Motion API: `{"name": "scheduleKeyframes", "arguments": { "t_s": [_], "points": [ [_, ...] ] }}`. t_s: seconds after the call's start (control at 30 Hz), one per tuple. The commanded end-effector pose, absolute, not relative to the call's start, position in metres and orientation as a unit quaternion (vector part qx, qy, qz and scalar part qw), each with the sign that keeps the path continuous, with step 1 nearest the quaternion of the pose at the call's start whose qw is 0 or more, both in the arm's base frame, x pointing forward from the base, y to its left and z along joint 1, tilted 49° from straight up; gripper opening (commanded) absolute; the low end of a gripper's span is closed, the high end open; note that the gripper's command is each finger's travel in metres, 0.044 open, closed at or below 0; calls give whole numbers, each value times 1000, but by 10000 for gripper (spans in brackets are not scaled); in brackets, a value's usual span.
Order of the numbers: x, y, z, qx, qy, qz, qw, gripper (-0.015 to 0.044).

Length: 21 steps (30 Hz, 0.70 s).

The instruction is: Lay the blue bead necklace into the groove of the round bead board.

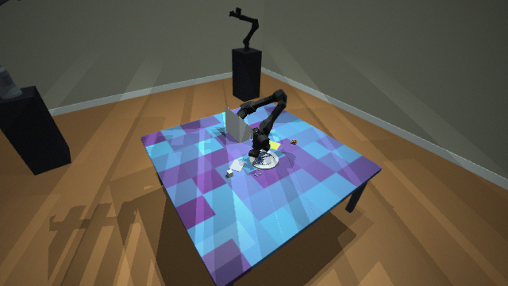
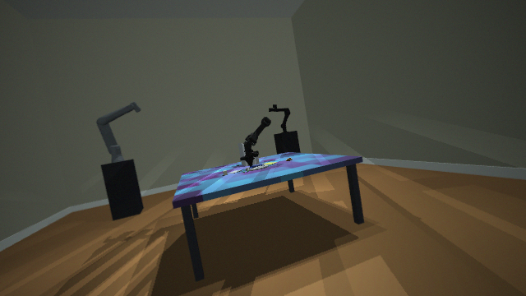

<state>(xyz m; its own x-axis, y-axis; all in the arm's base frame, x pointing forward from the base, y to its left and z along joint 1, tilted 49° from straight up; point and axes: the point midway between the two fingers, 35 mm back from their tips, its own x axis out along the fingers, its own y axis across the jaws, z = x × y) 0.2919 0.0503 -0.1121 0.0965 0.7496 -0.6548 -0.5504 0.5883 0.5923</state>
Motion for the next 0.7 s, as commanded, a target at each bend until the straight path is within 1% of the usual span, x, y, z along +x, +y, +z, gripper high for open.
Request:
{"name": "scheduleKeyframes", "arguments": {
  "t_s": [0.0, 0.23, 0.67],
  "points": [
    [292, 49, -110, 98, 504, 445, 734, 0],
    [289, 39, -121, 98, 504, 445, 734, 0],
    [290, 46, -126, 98, 504, 445, 734, 0]
  ]
}}
